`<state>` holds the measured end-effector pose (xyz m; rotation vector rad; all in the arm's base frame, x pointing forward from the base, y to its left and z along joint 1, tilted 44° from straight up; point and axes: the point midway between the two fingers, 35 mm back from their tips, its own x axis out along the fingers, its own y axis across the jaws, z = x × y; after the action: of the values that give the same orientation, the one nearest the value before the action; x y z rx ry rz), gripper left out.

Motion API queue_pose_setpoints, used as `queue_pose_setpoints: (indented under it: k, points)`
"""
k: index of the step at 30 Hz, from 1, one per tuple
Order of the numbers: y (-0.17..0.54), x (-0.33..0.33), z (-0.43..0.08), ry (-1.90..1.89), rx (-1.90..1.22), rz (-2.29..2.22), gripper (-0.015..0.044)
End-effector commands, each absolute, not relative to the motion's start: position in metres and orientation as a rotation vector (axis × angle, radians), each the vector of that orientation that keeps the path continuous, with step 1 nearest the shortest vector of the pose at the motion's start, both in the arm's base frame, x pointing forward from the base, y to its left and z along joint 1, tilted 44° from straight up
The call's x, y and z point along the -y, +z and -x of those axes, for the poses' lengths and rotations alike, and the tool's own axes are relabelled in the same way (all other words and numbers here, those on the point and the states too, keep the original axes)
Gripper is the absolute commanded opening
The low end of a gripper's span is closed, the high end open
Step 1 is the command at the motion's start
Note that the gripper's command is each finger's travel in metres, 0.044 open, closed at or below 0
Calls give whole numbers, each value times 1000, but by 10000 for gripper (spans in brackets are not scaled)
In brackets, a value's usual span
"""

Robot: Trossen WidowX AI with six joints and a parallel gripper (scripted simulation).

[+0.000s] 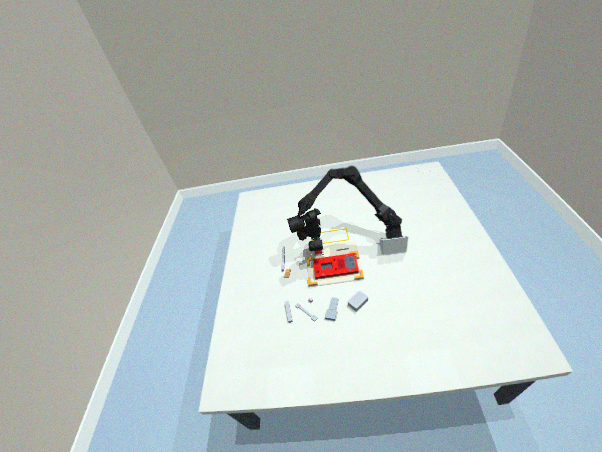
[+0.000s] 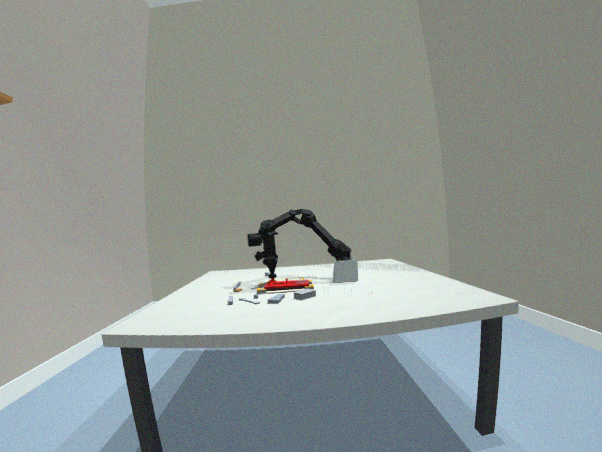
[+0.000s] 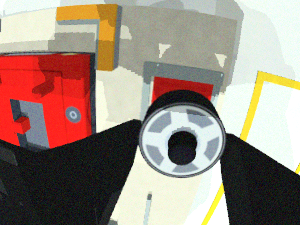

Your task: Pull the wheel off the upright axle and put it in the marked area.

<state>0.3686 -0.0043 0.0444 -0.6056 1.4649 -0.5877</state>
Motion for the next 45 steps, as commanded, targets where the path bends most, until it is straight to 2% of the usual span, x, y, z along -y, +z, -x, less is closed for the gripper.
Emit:
queue_pose_setpoints:
  k: [1, 45]
  points:
    - [52, -6, -369, -572, -1450, 612, 0]
    - [62, -16, -368, -570, -1449, 616, 0]
